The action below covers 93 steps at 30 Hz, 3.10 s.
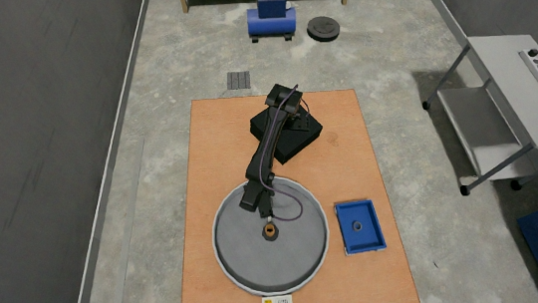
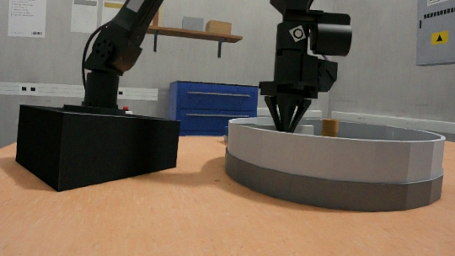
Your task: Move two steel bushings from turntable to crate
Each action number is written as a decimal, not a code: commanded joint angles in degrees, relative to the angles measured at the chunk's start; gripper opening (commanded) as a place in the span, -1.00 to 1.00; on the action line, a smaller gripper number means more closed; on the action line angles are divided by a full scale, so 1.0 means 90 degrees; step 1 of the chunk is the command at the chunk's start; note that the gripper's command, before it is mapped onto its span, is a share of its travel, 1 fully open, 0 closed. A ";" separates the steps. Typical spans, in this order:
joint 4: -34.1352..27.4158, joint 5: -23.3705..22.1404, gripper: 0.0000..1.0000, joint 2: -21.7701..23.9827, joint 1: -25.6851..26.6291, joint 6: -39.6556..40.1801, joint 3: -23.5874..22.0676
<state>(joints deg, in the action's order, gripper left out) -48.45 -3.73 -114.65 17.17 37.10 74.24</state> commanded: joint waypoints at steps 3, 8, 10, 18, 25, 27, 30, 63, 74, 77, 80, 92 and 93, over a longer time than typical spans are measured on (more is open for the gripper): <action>-0.0156 -0.0106 -0.75 0.0252 -0.0043 -0.0044 0.0267; -0.0156 -0.0106 -0.75 0.0252 -0.0043 -0.0044 0.0267; -0.0156 -0.0106 -0.75 0.0252 -0.0043 -0.0044 0.0267; -0.0156 -0.0106 -0.75 0.0252 -0.0043 -0.0044 0.0267; -0.0156 -0.0106 -0.75 0.0252 -0.0043 -0.0044 0.0267; -0.0157 -0.0106 -0.75 0.0252 -0.0043 -0.0044 0.0268; -0.0211 -0.0106 -0.75 0.0246 -0.0045 -0.0045 0.0330; -0.0242 -0.0106 -0.75 0.0229 -0.0046 -0.0044 0.0448; -0.0119 -0.0108 -0.75 0.0217 -0.0053 -0.0049 0.0427; -0.0058 -0.0108 -0.75 0.0186 -0.0065 -0.0054 0.0382; 0.0055 -0.0102 -0.75 -0.0101 -0.0079 -0.0062 0.0063; 0.0170 -0.0105 -0.75 0.0025 -0.0085 -0.0059 0.0103; 0.0171 -0.0105 -0.75 0.0025 -0.0085 -0.0059 0.0103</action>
<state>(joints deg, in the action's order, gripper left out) -47.90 -3.73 -115.46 17.17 36.95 75.42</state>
